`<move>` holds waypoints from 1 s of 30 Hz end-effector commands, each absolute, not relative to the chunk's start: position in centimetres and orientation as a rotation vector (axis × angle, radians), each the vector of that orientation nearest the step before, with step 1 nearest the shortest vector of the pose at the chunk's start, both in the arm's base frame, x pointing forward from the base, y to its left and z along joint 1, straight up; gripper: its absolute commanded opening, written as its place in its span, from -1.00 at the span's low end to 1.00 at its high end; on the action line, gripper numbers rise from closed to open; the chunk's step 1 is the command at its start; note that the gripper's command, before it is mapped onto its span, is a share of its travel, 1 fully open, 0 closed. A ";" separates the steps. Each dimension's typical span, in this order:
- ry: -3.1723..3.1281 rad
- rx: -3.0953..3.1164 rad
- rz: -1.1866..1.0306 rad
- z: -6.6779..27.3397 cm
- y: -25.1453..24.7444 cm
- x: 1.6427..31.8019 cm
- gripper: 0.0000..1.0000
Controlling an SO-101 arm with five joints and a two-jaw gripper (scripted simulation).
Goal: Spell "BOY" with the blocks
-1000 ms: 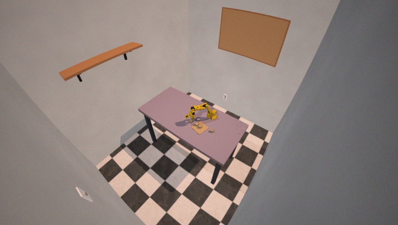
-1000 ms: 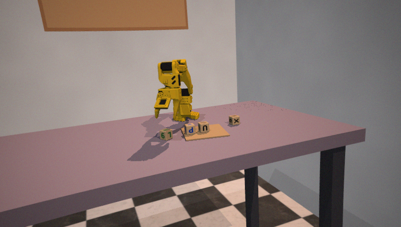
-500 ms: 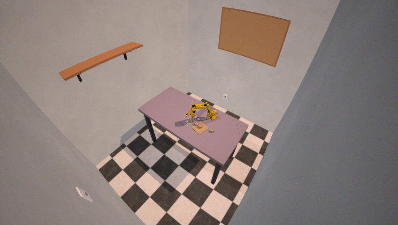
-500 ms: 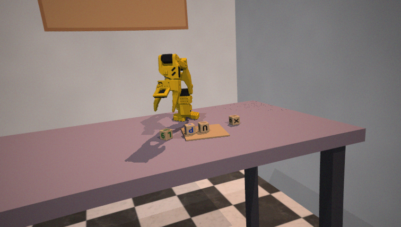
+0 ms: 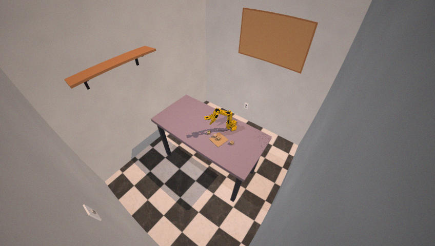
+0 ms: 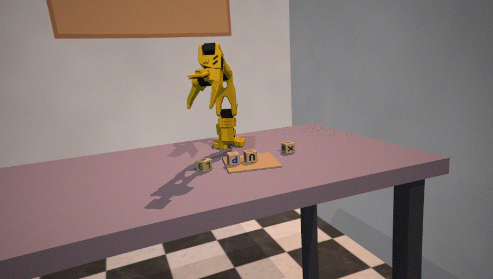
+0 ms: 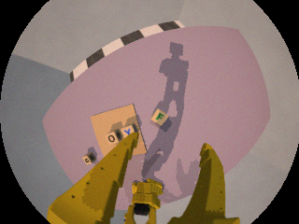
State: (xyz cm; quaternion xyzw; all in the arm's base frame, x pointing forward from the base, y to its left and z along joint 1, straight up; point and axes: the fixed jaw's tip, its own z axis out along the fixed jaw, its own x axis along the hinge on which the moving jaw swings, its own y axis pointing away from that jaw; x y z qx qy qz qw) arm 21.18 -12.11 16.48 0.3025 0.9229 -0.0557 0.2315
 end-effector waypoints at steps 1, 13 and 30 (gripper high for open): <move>2.434 0.798 -0.183 18.7 -12.0 20.9 -0.30; 2.433 0.788 -0.185 18.8 -11.9 20.9 -0.30; 2.498 0.584 -0.211 18.6 -10.8 21.2 -0.30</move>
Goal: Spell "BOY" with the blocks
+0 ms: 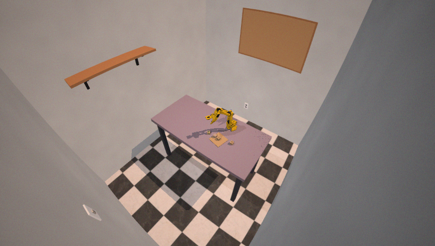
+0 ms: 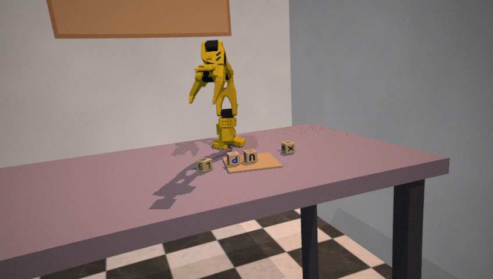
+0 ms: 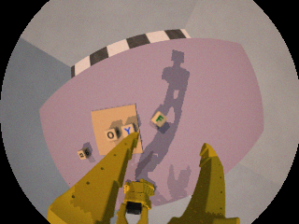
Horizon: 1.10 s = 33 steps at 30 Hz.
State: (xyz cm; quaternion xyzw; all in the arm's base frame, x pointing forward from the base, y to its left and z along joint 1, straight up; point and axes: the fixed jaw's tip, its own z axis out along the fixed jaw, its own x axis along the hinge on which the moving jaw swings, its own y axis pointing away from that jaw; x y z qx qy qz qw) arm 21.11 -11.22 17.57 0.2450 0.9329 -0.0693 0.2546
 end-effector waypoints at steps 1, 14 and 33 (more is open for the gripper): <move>2.505 0.557 -0.214 18.6 -10.7 21.3 -0.30; 2.580 0.125 -0.266 18.2 -8.4 21.8 -0.30; 2.456 -0.947 -0.383 17.1 -3.1 22.2 -0.30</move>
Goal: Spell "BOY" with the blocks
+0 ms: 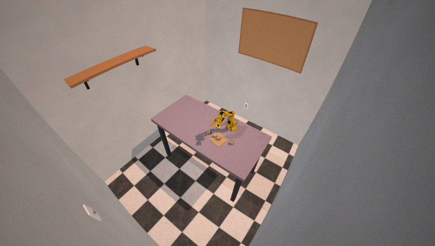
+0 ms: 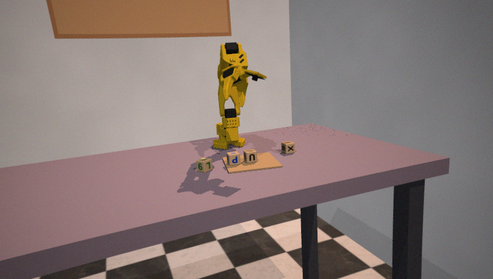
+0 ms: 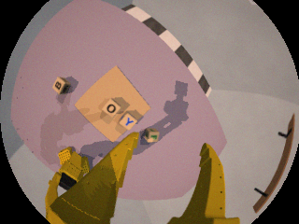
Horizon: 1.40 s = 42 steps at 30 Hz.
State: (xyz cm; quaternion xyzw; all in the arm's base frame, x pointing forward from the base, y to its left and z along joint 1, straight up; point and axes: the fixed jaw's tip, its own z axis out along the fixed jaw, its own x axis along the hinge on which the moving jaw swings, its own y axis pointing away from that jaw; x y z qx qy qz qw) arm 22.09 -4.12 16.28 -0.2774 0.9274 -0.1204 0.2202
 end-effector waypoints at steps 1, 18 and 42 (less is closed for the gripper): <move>2.431 -1.017 -0.390 17.0 -2.8 22.1 -0.30; 1.810 -2.001 -0.495 16.0 2.2 21.3 -0.30; 0.571 -2.727 -0.594 14.8 7.7 19.1 -0.30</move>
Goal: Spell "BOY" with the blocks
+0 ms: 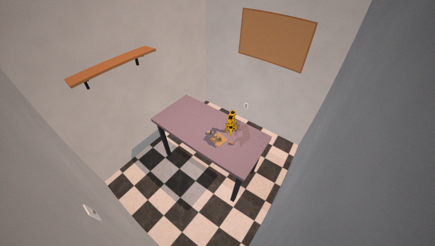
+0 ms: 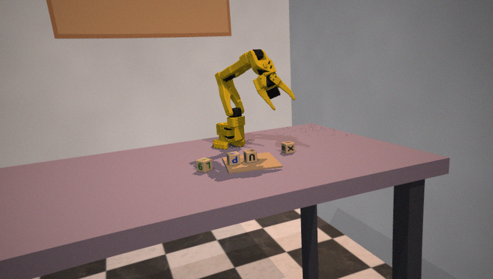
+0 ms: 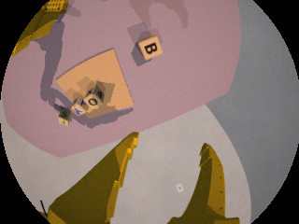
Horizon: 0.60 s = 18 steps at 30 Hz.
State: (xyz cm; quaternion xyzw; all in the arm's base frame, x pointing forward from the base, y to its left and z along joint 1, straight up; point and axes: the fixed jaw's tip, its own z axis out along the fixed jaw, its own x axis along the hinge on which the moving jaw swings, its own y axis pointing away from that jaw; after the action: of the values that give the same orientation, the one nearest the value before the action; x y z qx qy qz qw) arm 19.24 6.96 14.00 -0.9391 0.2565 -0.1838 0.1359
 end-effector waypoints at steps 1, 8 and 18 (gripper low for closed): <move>0.525 -2.740 -0.597 14.7 7.8 19.0 -0.30; 0.323 -2.784 -0.608 14.6 8.5 18.6 -0.30; 0.067 -2.819 -0.621 14.3 9.4 18.1 -0.30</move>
State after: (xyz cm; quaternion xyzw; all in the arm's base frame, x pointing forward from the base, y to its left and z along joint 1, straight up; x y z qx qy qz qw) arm 18.05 9.00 13.52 -0.9734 0.0487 -0.1917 0.1159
